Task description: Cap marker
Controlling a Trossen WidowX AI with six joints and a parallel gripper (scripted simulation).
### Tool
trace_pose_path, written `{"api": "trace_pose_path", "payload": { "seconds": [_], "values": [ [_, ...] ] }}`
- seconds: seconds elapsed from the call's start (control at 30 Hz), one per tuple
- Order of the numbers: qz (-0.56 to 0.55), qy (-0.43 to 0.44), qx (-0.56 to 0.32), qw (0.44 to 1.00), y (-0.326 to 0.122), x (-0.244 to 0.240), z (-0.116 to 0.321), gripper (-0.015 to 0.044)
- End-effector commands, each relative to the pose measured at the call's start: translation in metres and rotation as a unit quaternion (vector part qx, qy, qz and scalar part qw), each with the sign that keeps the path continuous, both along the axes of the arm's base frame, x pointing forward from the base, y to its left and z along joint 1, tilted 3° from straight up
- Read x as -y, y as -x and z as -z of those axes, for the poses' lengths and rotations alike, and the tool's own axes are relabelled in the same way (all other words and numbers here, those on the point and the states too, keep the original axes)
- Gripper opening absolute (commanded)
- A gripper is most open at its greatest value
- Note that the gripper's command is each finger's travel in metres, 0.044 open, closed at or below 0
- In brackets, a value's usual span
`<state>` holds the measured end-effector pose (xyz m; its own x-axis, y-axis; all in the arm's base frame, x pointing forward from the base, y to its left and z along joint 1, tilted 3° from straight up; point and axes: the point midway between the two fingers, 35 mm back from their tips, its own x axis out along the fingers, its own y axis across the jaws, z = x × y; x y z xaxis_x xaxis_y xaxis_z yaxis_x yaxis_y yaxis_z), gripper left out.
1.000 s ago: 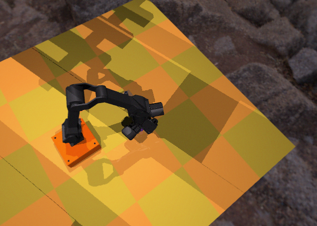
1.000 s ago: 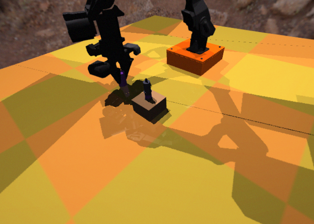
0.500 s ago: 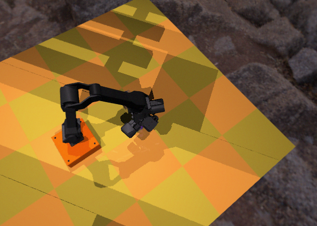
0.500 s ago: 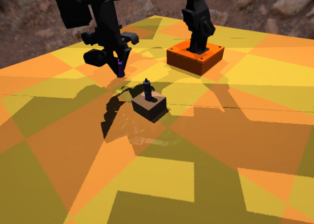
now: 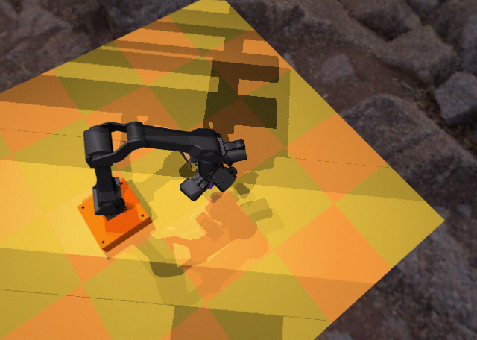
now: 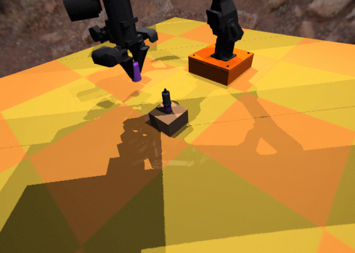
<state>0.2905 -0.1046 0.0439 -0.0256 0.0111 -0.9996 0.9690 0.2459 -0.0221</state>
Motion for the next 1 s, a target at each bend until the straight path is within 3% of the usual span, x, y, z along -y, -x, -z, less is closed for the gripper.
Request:
{"api": "trace_pose_path", "payload": {
  "seconds": [0.0,0.97],
  "values": [
    [-0.007,0.001,0.009,1.0,-0.009,-0.012,-0.008,0.0],
    [0.003,-0.006,0.007,1.0,-0.029,-0.113,-0.049,0.0]
  ]
}}
